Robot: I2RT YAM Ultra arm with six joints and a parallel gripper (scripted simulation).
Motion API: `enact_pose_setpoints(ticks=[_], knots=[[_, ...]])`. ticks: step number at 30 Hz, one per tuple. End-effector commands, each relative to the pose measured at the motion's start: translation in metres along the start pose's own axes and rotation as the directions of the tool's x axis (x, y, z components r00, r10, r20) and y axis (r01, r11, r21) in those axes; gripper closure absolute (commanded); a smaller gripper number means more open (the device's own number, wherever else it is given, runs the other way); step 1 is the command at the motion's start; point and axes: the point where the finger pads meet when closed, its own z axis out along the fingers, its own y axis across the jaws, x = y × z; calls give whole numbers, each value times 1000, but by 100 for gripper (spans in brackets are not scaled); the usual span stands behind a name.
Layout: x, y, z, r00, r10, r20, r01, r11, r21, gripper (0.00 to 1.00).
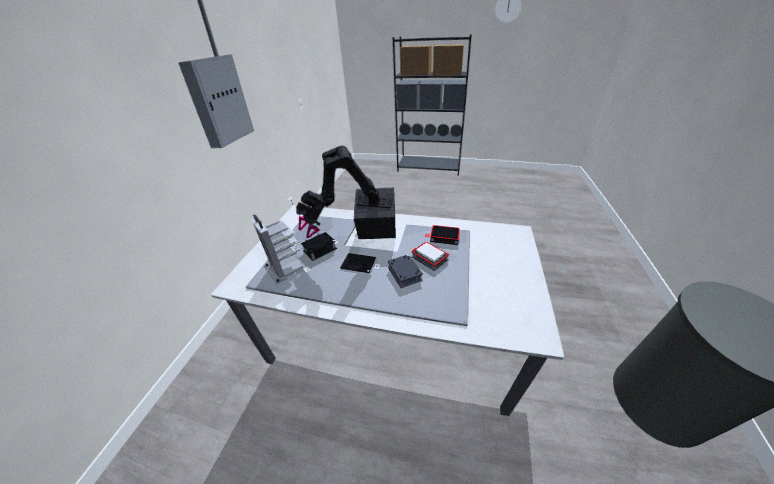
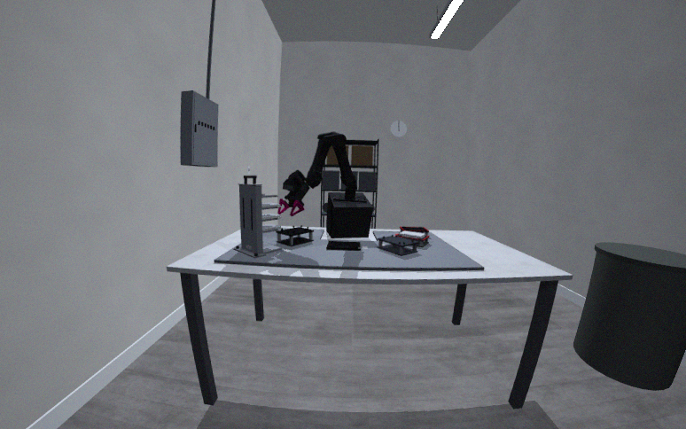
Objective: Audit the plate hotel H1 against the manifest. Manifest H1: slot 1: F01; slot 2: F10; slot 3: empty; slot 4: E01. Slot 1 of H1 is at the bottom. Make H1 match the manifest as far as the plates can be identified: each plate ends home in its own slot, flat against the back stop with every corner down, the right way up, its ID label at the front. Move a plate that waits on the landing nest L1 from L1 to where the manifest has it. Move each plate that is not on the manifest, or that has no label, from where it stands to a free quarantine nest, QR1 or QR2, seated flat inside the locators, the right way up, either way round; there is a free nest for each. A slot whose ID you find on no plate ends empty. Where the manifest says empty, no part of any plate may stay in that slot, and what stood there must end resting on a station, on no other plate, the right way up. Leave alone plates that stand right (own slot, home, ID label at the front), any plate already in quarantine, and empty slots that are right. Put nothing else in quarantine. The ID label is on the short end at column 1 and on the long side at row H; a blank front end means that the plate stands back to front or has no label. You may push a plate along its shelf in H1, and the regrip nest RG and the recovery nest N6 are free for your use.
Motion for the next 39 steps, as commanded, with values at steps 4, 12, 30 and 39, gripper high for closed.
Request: enact_pose_setpoints(ticks=[4,12,30,39], knots=[[-5,-1,-1,1000,-4,12,4,1000,3,0],[-5,-1,-1,1000,-4,12,4,1000,3,0],[-5,-1,-1,1000,-4,12,4,1000,3,0],[-5,-1,-1,1000,-4,12,4,1000,3,0]])
